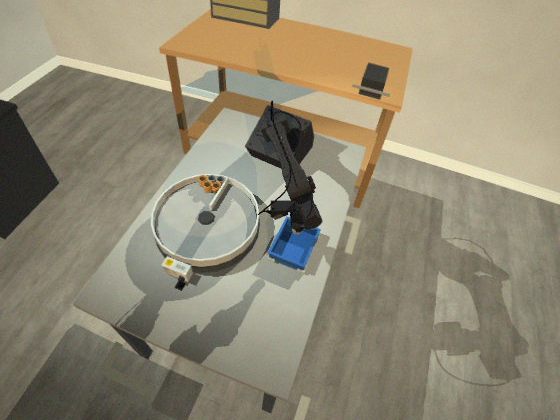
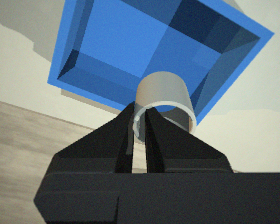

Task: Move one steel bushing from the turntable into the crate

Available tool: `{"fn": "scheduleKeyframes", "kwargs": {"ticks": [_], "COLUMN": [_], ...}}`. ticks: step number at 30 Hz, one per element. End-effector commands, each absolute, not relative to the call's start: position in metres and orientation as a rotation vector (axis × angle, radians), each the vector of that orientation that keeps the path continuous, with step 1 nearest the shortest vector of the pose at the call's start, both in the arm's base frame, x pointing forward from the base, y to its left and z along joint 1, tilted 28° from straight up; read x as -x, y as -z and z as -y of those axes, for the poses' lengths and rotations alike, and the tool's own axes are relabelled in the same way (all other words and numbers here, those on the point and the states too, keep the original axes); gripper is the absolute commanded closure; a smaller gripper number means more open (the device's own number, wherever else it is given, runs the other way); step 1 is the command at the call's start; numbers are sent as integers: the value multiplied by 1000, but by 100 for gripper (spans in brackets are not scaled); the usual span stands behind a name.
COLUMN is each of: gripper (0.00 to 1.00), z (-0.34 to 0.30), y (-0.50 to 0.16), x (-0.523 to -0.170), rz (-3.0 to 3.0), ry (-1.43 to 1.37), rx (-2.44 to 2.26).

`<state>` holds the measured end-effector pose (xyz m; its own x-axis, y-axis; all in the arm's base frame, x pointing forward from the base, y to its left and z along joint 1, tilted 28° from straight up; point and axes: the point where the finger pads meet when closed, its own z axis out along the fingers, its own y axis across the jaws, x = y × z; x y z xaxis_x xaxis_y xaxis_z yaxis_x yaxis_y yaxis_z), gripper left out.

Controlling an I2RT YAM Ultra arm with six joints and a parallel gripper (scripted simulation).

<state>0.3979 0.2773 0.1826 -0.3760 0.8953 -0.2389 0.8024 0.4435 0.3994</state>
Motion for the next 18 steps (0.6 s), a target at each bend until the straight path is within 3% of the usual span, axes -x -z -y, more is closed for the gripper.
{"fn": "scheduleKeyframes", "kwargs": {"ticks": [1,18], "gripper": [100,100], "z": [-278,-274], "y": [-196,-141], "x": [-400,-429], "rz": [-2268,-2273], "ry": [-322,-331], "rx": [-1418,-1420]}}
